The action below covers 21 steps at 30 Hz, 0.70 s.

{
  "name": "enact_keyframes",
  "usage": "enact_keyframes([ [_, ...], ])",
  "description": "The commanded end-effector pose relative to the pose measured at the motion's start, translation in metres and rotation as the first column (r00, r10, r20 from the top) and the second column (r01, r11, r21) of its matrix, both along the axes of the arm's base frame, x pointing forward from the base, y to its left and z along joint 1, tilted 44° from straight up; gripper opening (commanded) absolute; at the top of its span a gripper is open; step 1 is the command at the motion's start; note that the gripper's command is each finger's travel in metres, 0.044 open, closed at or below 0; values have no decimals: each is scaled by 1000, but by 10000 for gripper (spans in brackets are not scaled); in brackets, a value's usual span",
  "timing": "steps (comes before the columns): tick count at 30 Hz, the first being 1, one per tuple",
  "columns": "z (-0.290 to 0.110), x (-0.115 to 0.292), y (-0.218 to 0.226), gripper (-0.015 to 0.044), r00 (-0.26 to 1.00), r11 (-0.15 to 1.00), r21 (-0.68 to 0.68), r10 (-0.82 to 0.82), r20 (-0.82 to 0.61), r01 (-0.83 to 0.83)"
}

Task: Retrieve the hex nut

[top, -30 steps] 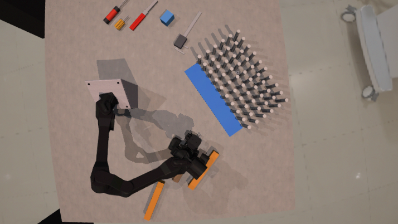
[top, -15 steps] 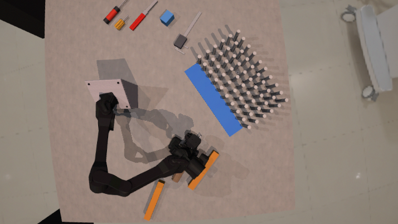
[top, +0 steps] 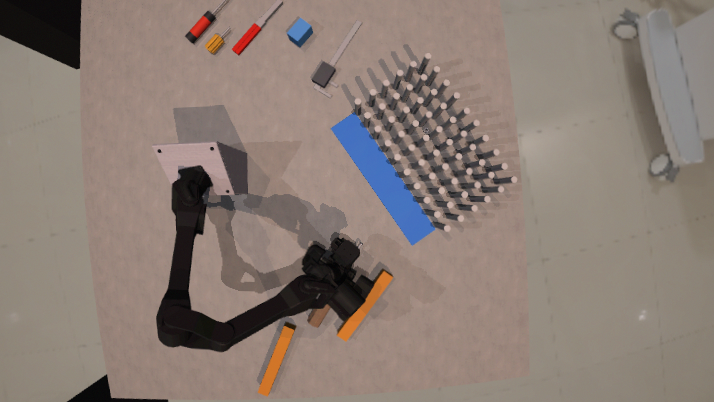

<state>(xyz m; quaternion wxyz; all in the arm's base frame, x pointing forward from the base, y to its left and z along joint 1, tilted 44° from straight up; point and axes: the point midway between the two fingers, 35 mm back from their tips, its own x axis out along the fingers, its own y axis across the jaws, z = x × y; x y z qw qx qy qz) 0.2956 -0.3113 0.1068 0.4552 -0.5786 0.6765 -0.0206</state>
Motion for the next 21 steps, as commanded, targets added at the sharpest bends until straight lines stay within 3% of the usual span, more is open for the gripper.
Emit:
enact_keyframes([
  [1, -4, -4, -1, 0, 1000, 1000, 1, -1, -2, 1],
  [6, -5, -4, -1, 0, 1000, 1000, -8, 3, 8, -3],
  [21, 0, 0, 0, 394, 1000, 1000, -11, 5, 12, -5],
])
